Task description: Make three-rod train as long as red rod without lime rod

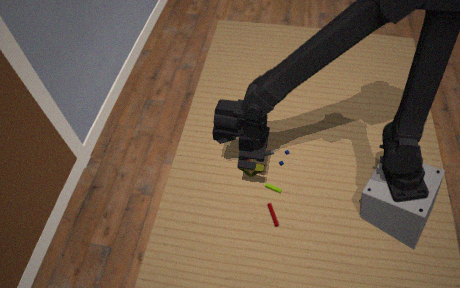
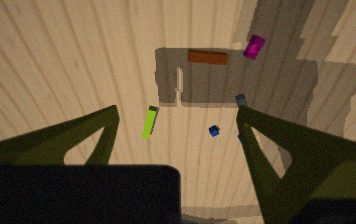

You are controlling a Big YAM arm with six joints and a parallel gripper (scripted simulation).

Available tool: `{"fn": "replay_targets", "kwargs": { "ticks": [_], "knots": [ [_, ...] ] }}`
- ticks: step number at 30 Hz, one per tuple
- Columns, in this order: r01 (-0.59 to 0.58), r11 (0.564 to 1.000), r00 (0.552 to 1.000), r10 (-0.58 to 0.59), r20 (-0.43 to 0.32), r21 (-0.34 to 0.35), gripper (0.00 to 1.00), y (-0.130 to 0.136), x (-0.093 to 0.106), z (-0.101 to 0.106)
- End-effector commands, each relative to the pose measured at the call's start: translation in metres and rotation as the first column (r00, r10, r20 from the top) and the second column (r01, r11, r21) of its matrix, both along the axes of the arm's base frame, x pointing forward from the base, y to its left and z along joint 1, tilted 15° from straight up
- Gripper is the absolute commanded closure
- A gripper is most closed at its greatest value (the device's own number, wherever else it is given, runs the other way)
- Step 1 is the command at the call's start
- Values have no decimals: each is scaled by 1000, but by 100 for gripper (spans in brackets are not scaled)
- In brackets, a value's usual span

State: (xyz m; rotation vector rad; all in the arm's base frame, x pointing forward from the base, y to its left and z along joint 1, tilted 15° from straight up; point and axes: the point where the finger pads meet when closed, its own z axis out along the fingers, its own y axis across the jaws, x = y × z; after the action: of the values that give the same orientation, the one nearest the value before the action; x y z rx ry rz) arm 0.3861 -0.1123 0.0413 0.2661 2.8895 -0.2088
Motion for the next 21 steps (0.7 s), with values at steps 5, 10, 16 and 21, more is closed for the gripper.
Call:
{"fn": "replay_targets", "kwargs": {
  "ticks": [5, 10, 16, 21],
  "knots": [
    [-29, 1000, 999, 29, 19, -11, 0, 2, 2, 5],
    [-25, 1000, 1000, 25, 19, -10, 0, 2, 2, 5],
    [-25, 1000, 1000, 25, 19, -10, 0, 2, 2, 5],
    [-25, 1000, 1000, 25, 19, -10, 0, 2, 2, 5]
  ]
}}
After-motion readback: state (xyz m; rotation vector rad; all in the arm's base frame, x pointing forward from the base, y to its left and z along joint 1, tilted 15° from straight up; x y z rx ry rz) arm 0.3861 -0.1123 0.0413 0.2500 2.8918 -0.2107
